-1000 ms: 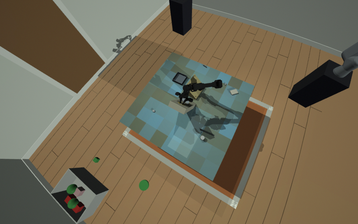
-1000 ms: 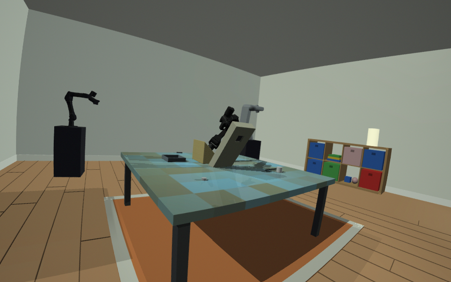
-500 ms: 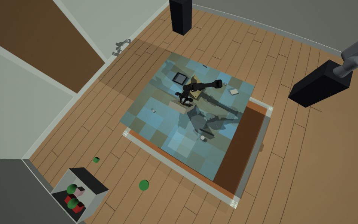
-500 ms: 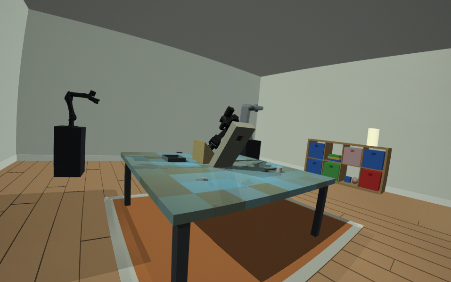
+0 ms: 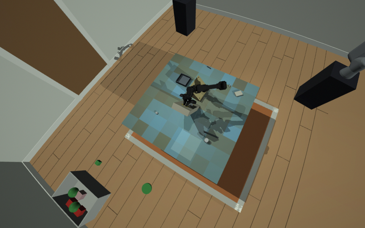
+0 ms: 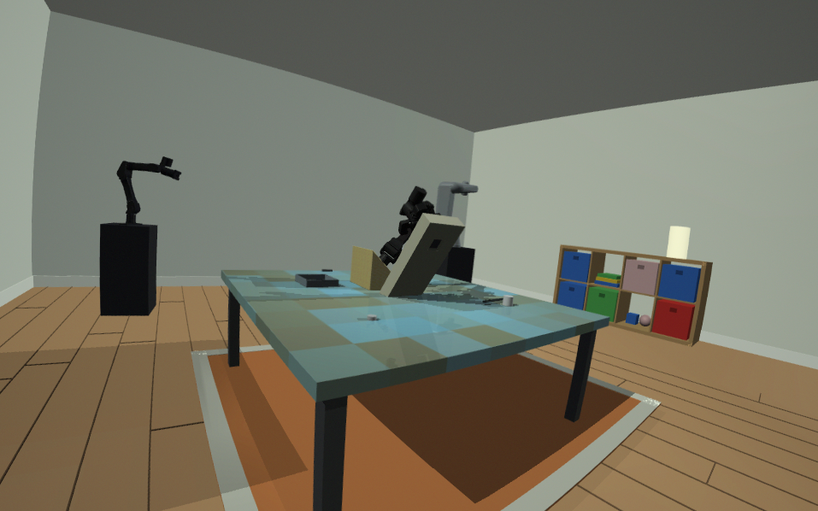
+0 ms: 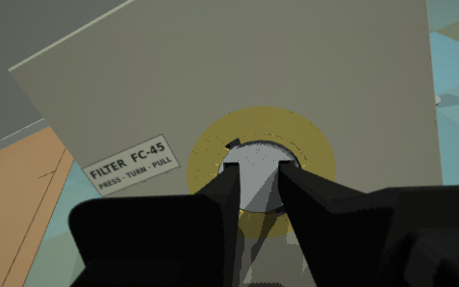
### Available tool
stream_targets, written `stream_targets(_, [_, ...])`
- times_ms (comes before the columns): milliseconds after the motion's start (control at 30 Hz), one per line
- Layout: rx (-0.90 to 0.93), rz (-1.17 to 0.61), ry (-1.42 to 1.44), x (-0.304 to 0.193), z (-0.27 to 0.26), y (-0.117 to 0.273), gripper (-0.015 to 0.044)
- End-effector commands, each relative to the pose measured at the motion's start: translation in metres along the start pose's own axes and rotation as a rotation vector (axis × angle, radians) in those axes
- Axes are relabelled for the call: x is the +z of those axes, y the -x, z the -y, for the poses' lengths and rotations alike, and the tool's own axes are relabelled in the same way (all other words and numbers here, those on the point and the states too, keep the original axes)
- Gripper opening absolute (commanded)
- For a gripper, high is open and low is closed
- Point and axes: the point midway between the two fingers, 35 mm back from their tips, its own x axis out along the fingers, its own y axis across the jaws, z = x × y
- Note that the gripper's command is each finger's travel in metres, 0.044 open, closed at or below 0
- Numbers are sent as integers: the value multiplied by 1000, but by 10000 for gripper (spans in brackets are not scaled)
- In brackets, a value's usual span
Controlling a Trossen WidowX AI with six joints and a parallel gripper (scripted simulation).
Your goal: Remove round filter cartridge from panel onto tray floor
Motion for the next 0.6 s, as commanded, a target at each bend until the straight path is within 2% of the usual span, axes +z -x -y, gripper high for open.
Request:
stream_targets(0, [-4, -5, -124, -1, 0, -5, 0])
stream_targets(567, [-6, -3, -715, -1, 0, -5, 0])
